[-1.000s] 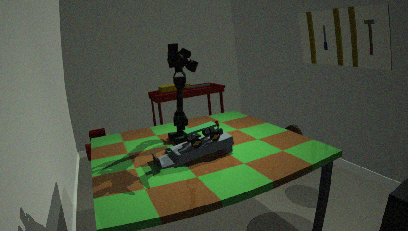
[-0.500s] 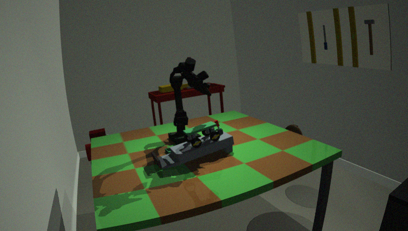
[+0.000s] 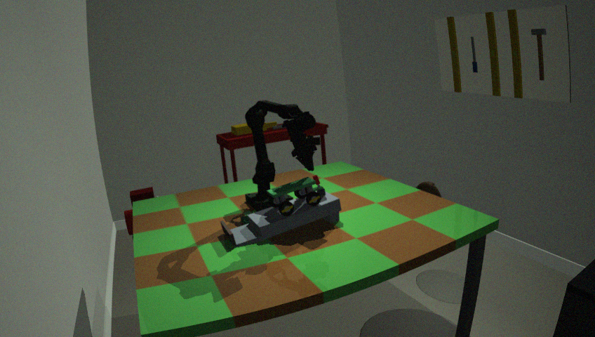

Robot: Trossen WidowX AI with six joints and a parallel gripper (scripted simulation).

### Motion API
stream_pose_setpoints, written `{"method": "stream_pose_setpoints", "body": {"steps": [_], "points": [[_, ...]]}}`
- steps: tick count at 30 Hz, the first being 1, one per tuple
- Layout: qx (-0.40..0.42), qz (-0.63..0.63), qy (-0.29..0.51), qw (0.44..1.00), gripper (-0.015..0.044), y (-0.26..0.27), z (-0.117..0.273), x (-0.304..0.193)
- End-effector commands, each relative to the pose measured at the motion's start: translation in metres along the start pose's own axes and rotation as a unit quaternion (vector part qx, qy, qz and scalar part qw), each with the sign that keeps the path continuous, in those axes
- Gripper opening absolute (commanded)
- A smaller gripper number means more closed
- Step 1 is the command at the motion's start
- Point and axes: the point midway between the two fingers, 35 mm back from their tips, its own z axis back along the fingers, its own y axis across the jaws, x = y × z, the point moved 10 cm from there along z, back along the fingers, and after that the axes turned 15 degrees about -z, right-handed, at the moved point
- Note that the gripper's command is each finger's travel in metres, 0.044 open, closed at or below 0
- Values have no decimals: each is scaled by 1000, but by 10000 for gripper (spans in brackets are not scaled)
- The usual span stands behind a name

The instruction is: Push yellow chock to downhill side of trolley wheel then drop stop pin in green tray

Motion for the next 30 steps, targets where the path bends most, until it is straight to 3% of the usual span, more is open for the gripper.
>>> {"method": "stream_pose_setpoints", "body": {"steps": [1, 7, 30], "points": [[43, 66, 61, 995, 190, 21, -19, -1], [98, 154, 134, 974, 190, 48, -38, -5], [98, 154, 134, 974, 190, 55, -81, -18]]}}
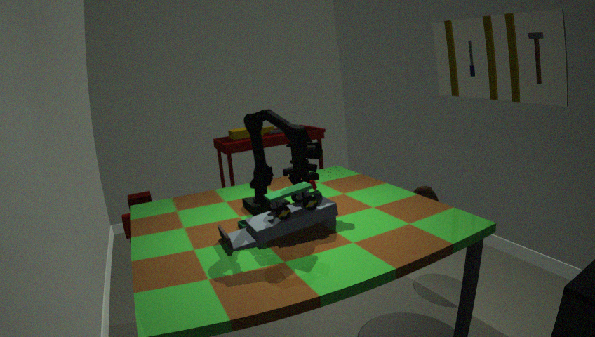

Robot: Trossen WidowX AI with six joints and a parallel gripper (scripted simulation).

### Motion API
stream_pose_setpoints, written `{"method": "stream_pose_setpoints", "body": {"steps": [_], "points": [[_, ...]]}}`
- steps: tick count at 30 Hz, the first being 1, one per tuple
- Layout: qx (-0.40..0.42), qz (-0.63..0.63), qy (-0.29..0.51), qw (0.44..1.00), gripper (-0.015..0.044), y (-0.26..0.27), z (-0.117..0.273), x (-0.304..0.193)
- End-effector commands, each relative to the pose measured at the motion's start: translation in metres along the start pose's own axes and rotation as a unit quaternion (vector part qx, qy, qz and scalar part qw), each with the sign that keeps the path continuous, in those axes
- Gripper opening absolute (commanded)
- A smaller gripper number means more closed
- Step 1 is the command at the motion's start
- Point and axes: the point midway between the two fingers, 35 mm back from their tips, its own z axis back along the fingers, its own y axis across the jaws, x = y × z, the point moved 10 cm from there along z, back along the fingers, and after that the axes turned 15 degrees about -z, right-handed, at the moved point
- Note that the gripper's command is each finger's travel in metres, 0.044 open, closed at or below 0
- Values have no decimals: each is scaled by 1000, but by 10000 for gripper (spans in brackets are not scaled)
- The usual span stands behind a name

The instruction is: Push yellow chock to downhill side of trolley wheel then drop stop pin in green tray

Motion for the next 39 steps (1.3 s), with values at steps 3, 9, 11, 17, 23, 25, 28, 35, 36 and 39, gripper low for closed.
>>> {"method": "stream_pose_setpoints", "body": {"steps": [3, 9, 11, 17, 23, 25, 28, 35, 36, 39], "points": [[-2, -2, 1, 1000, 190, -1, -5, 0], [-2, -2, 1, 1000, 190, -1, -15, 0], [-2, -2, 1, 1000, 190, -1, -18, 0], [-2, -2, 1, 1000, 190, -1, -28, 0], [-2, -2, 1, 1000, 190, -1, -32, 0], [-2, -2, 1, 1000, 190, -1, -34, 0], [-2, -2, 1, 1000, 190, -1, -39, 0], [-2, -2, 1, 1000, 190, -1, -50, 0], [-2, -2, 1, 1000, 190, -1, -52, 0], [-2, -2, 1, 1000, 190, -1, -56, 0]]}}
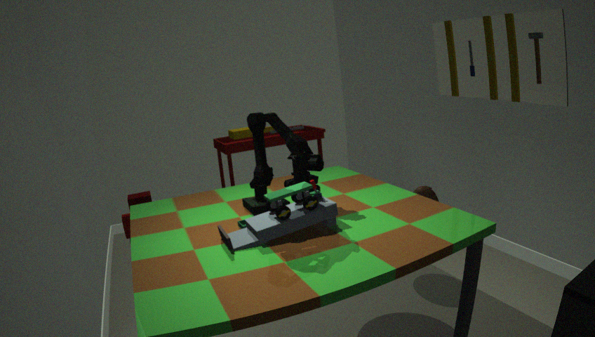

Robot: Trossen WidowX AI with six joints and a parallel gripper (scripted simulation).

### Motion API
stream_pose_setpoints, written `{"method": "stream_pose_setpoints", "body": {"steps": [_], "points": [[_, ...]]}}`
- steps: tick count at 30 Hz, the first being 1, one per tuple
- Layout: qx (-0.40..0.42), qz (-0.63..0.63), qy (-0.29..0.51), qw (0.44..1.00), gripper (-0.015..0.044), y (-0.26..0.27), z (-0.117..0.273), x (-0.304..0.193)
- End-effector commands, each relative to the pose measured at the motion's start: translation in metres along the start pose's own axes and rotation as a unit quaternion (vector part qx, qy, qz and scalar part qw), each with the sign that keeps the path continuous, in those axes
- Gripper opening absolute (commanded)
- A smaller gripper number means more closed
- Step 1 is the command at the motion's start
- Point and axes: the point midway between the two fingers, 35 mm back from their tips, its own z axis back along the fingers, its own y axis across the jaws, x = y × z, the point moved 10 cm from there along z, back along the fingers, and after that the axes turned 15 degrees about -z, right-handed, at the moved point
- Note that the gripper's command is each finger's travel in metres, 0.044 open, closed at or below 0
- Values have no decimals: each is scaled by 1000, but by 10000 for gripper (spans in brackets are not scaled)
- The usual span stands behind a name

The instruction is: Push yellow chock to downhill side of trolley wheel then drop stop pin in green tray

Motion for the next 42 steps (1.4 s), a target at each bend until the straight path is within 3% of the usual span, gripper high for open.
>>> {"method": "stream_pose_setpoints", "body": {"steps": [1, 2, 7, 14, 42], "points": [[0, -3, 3, 1000, 190, 0, -5, 0], [0, -3, 3, 1000, 190, 0, -6, 0], [1, 0, 0, 1000, 59, 0, -3, 0], [1, 0, 0, 1000, 0, 0, -2, 0], [0, -3, 3, 1000, 0, 4, 92, 0]]}}
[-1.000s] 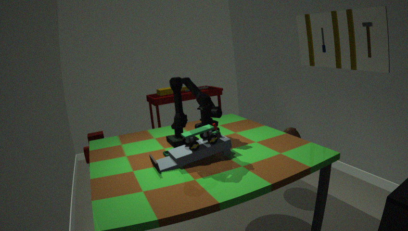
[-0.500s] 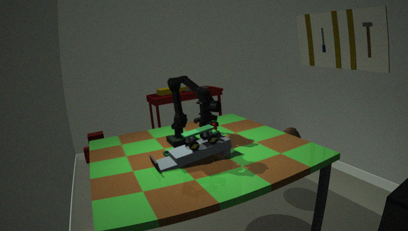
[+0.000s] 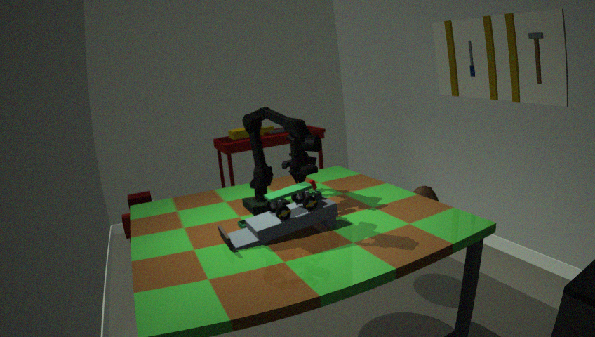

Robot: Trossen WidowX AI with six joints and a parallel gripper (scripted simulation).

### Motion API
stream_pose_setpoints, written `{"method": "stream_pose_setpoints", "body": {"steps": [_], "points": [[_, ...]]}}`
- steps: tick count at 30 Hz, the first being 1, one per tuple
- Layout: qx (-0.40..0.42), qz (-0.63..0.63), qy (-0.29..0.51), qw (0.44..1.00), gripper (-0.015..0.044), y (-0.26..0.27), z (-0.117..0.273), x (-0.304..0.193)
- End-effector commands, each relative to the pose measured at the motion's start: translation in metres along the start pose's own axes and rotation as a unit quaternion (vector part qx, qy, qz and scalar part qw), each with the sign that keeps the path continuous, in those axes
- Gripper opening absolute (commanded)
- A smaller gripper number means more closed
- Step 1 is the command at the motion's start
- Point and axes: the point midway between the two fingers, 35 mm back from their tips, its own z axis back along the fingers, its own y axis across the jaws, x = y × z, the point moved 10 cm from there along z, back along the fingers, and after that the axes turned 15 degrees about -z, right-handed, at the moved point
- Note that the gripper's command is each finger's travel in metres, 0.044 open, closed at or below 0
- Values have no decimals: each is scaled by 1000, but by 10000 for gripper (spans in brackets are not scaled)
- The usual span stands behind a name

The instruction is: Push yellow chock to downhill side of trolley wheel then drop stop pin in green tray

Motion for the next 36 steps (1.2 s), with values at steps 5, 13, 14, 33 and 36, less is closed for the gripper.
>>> {"method": "stream_pose_setpoints", "body": {"steps": [5, 13, 14, 33, 36], "points": [[-6, 3, -1, 1000, 0, 0, 27, 0], [-6, 3, -1, 1000, 0, -2, 54, 0], [-6, 3, -1, 1000, 0, -3, 57, 0], [-6, -153, -3, 988, 0, -4, 64, 0], [-6, -203, -3, 979, 0, -4, 64, 0]]}}
